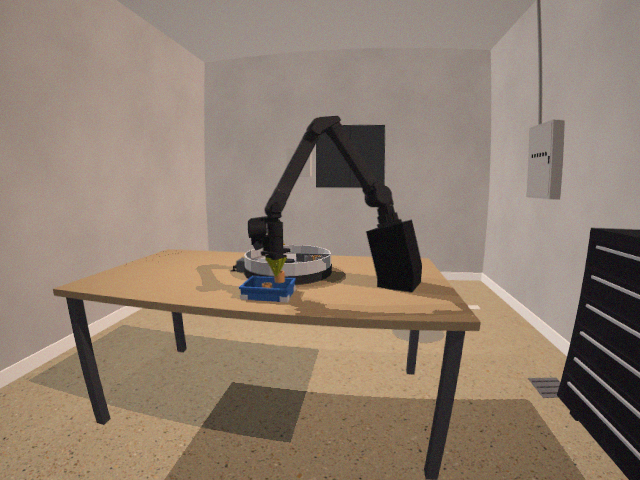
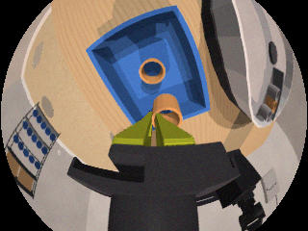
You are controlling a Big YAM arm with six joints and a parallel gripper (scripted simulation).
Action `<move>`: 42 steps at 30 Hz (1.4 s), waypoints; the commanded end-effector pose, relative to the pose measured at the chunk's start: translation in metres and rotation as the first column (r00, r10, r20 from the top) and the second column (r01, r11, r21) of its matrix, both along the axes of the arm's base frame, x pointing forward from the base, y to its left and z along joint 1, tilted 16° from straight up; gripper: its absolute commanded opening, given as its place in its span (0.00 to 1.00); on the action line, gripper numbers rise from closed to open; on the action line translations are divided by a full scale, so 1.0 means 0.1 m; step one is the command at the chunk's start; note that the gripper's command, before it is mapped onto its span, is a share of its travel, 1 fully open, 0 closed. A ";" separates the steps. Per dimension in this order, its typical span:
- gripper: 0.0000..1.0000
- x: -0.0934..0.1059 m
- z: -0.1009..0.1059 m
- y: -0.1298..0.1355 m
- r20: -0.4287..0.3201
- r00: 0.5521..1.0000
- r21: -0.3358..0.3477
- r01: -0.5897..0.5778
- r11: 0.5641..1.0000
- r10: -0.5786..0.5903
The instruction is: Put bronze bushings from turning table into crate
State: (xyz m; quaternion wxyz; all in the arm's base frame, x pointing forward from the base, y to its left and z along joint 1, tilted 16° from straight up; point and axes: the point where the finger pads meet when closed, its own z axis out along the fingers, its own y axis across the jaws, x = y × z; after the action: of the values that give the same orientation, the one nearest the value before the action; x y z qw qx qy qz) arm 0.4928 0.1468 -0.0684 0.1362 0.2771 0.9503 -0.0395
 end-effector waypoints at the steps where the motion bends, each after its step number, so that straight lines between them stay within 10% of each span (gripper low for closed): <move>1: 0.00 0.07 0.11 0.07 0.034 0.999 0.010 -0.022 1.000 0.022; 42: 0.00 0.04 0.08 0.02 0.033 0.999 0.009 -0.016 1.000 0.015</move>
State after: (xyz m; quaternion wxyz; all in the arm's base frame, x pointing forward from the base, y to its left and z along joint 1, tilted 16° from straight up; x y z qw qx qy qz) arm 0.4898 0.1457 -0.0709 0.1359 0.2761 0.9506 -0.0398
